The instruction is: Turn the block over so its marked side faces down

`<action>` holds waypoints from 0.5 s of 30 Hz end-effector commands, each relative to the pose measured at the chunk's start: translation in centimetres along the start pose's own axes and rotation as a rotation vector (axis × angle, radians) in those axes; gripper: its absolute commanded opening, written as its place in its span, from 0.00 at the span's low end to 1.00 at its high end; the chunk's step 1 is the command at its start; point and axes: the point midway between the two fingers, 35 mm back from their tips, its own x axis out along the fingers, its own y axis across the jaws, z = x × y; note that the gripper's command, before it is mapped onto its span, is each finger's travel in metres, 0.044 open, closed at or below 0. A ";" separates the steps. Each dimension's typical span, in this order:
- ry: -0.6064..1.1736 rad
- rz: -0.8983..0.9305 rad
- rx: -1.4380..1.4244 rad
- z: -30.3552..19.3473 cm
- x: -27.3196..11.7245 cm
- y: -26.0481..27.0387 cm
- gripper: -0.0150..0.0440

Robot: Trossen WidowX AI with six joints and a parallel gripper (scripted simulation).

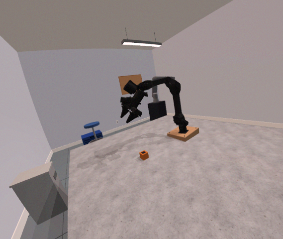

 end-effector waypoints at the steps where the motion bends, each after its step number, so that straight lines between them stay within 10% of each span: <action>1: 0.237 0.121 0.013 -2.9 3.6 4.1 1.00; 8: 0.685 0.242 0.030 -9.4 6.9 10.3 1.00; 15: 0.727 0.248 0.031 -10.1 7.2 10.9 1.00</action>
